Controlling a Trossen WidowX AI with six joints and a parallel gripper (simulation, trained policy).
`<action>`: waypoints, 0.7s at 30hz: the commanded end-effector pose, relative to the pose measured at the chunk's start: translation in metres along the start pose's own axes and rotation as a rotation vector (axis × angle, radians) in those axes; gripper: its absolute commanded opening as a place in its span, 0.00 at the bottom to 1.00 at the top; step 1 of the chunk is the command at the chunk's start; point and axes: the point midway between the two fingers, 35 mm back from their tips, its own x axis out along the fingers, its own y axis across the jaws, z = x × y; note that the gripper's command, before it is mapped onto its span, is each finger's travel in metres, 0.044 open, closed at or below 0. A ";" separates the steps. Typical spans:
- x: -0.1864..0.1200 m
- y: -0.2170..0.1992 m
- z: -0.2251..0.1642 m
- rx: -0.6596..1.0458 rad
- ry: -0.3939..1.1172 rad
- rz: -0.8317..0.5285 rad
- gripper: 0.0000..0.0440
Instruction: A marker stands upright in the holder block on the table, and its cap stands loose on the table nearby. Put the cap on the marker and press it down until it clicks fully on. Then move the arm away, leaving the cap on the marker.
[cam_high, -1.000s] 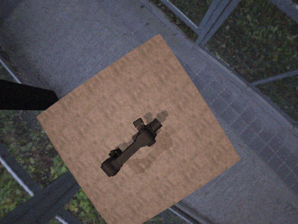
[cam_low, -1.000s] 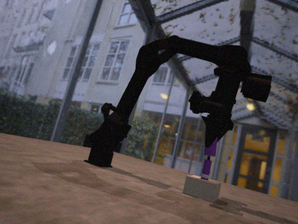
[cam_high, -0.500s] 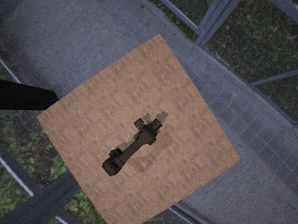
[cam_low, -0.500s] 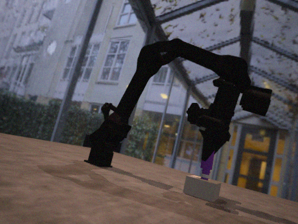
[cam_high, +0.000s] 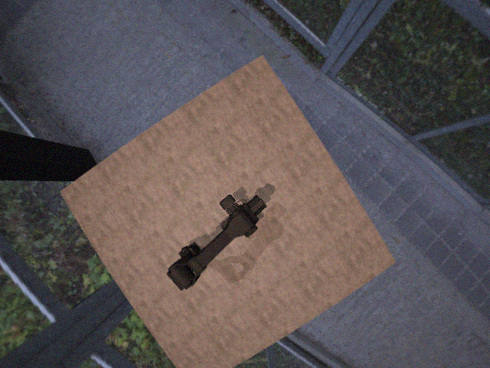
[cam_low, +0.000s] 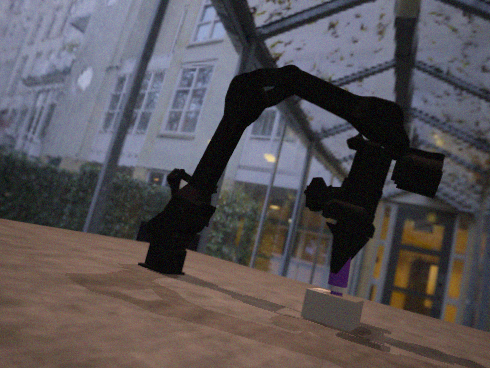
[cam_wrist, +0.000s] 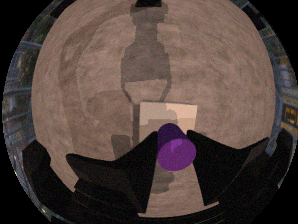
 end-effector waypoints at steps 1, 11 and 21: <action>0.011 -0.003 0.014 -0.013 -0.072 -0.012 0.24; 0.011 -0.003 0.015 -0.015 -0.075 -0.013 0.36; 0.003 -0.005 0.031 -0.028 -0.076 -0.040 0.83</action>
